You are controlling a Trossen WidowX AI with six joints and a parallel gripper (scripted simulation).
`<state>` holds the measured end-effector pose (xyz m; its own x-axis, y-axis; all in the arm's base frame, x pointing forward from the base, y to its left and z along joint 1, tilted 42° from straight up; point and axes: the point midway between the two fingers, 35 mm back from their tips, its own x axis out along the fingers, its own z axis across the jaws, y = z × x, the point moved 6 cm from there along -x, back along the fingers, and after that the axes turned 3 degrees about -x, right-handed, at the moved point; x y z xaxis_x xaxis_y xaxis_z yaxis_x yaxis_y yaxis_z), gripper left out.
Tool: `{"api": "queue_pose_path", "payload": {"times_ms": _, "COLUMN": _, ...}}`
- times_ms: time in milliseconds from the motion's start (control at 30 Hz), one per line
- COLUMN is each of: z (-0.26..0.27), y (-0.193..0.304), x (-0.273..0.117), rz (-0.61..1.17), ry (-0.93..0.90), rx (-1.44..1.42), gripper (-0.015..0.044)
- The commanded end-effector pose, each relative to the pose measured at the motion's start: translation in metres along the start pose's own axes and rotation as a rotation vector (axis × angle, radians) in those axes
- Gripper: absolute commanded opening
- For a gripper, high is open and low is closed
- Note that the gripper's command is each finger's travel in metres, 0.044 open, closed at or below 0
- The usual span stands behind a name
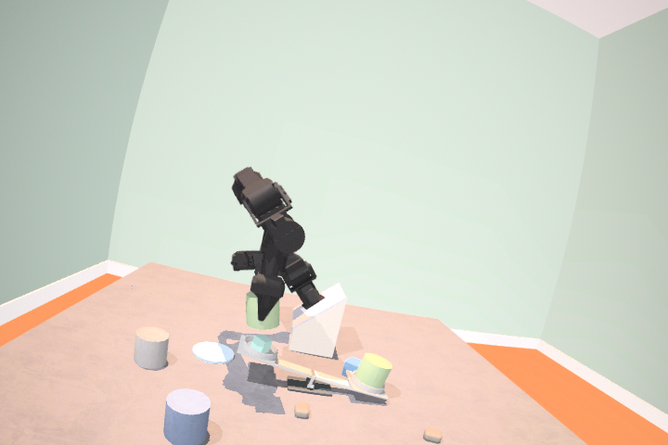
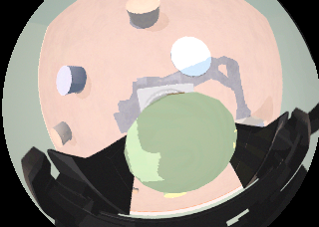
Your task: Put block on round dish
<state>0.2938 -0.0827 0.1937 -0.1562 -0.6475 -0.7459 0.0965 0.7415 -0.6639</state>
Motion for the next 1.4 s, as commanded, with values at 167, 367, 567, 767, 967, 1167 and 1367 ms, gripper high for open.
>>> {"api": "queue_pose_path", "payload": {"times_ms": 167, "z": -0.001, "y": 0.000, "x": -0.013, "rz": 0.000, "ry": -0.008, "rx": 0.005, "gripper": 0.0000}}
{"api": "queue_pose_path", "payload": {"times_ms": 367, "z": -0.003, "y": -0.001, "x": -0.021, "rz": -0.002, "ry": -0.007, "rx": 0.005, "gripper": 0.0000}}
{"api": "queue_pose_path", "payload": {"times_ms": 567, "z": -0.003, "y": -0.001, "x": -0.015, "rz": -0.005, "ry": 0.000, "rx": 0.000, "gripper": 0.0000}}
{"api": "queue_pose_path", "payload": {"times_ms": 767, "z": -0.003, "y": -0.001, "x": -0.015, "rz": -0.005, "ry": 0.000, "rx": 0.000, "gripper": 0.0000}}
{"api": "queue_pose_path", "payload": {"times_ms": 967, "z": -0.003, "y": -0.001, "x": -0.015, "rz": -0.005, "ry": 0.000, "rx": 0.000, "gripper": 0.0000}}
{"api": "queue_pose_path", "payload": {"times_ms": 1167, "z": -0.003, "y": -0.001, "x": -0.015, "rz": -0.005, "ry": 0.000, "rx": 0.000, "gripper": 0.0000}}
{"api": "queue_pose_path", "payload": {"times_ms": 1367, "z": -0.003, "y": -0.001, "x": -0.015, "rz": -0.005, "ry": 0.000, "rx": 0.000, "gripper": 0.0000}}
